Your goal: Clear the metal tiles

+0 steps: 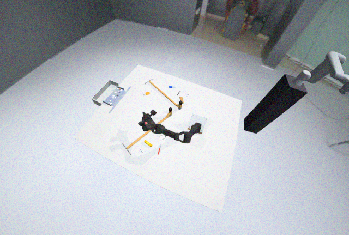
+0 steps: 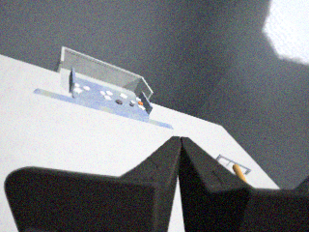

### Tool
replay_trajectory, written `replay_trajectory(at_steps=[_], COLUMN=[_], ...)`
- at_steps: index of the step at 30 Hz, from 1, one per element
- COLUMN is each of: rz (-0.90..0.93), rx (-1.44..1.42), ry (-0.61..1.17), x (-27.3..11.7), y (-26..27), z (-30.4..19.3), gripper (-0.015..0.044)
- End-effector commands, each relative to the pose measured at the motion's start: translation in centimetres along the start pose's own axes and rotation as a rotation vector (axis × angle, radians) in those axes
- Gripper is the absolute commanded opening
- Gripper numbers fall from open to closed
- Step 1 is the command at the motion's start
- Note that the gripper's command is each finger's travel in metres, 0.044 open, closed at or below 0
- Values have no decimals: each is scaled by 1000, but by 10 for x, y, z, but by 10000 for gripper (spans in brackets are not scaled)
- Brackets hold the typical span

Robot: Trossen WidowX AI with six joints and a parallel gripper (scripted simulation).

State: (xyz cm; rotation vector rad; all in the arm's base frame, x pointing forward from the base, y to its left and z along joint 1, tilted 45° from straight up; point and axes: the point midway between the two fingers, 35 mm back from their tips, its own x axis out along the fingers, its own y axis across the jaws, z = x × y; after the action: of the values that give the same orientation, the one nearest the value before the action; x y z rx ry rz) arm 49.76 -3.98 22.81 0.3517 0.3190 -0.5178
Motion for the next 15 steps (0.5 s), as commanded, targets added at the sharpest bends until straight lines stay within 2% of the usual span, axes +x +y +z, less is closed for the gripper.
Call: replay_trajectory(at_steps=[1,15], rz=[-12,-53], rx=[-41,-134], ry=[42,170], x=[9,30], y=[-8,-37], z=[-7,-26], gripper=[0,0])
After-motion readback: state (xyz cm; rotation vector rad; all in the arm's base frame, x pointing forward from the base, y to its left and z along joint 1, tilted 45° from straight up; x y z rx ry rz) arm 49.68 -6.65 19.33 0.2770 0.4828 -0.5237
